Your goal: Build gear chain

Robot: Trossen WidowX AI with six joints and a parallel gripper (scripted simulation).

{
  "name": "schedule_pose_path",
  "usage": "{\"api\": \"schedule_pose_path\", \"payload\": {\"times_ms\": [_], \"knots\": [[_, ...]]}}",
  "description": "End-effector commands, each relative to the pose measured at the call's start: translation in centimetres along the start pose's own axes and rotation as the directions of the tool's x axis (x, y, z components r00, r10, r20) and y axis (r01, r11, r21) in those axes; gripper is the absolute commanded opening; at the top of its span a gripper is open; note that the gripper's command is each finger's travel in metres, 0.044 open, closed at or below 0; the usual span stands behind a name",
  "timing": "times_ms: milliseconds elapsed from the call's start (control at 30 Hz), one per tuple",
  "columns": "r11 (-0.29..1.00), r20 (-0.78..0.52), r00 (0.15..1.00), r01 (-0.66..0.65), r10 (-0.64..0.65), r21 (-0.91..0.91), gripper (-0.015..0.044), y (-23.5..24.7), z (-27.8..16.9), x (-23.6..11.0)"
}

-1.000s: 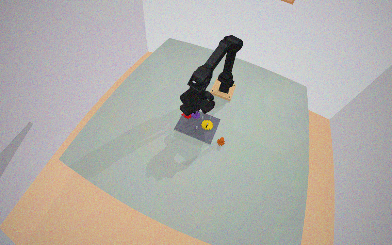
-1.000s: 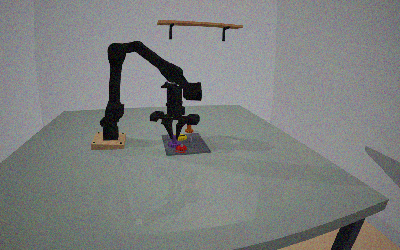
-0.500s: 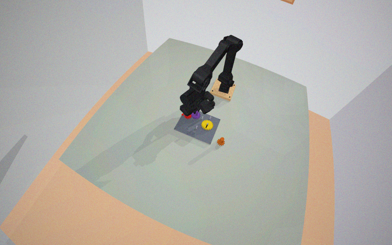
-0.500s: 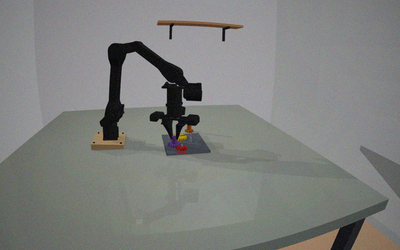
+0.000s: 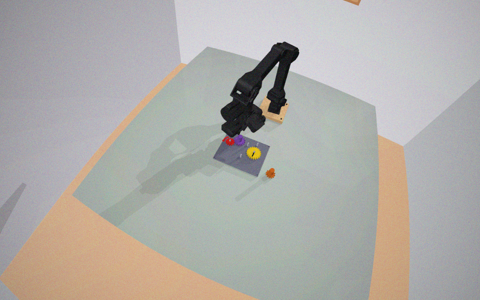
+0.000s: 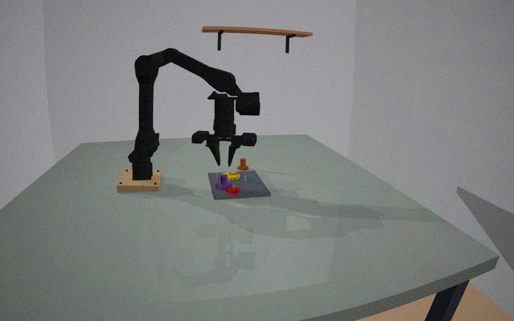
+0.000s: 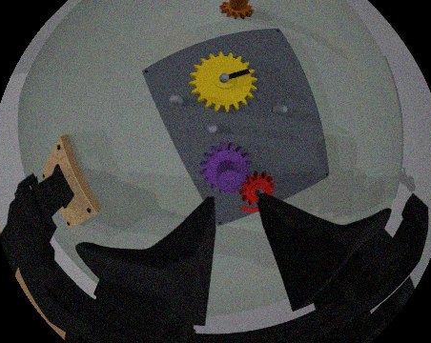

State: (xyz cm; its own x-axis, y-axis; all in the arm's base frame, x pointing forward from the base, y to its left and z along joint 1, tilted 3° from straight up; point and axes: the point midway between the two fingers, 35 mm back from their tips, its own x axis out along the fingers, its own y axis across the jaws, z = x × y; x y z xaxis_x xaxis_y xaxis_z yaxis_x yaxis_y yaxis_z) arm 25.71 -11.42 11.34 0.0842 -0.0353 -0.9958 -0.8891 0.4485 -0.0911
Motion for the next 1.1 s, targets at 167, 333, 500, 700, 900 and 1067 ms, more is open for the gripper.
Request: {"api": "schedule_pose_path", "payload": {"times_ms": [167,333,500,700,900,1067], "knots": [[0.956,0.005,1.0,-0.002,0.0,0.294,0.0298,-1.9,4.3,-0.3],[0.808,0.01,1.0,-0.006,0.0,0.59,0.0429,-3.1,9.8,-0.4],[0.647,0.014,1.0,-0.011,0.0,0.763,0.044,-3.3,14.0,-0.5],[0.481,0.018,1.0,-0.016,0.0,0.876,0.044,-2.9,17.9,-0.4],[0.367,0.021,1.0,-0.02,0.0,0.93,0.044,-2.3,20.6,-0.4],[0.367,0.022,1.0,-0.02,0.0,0.93,0.044,-2.3,20.8,-0.4]]}}
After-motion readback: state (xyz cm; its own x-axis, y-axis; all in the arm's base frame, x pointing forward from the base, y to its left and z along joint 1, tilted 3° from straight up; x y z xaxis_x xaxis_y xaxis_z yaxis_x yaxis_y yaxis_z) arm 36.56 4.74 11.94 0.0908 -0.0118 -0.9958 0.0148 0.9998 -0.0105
